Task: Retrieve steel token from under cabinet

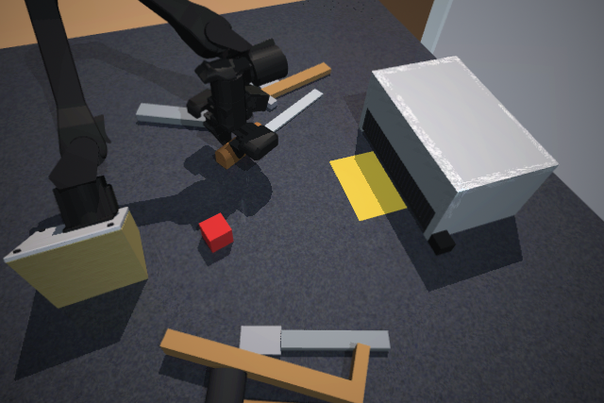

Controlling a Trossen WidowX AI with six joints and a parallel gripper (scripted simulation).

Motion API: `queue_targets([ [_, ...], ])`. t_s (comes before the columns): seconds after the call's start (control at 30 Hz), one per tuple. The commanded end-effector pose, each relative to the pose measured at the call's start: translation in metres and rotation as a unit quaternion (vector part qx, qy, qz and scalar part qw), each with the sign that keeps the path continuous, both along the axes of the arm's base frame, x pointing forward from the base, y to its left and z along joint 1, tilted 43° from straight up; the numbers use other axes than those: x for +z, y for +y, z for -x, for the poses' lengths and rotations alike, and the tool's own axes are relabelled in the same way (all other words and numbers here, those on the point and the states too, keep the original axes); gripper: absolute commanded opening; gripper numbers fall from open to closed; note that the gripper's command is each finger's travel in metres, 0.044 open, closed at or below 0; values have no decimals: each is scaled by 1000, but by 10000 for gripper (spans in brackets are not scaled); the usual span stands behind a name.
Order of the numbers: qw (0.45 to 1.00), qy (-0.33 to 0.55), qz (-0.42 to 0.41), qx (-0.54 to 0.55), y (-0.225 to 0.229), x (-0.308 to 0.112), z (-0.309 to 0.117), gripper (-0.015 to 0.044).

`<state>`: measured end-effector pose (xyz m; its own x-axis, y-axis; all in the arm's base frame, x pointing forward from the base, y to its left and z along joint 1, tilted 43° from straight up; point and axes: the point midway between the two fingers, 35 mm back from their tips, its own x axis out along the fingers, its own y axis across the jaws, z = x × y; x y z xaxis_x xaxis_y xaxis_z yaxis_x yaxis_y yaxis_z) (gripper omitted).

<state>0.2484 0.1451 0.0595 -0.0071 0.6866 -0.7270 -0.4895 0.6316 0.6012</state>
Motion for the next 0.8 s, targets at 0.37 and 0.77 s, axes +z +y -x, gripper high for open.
queue_targets([
  [0.37, 1000, -7, -1, 4, 16, 17, 1, 0],
  [0.77, 1000, -7, -2, 4, 28, 28, 3, 0],
])
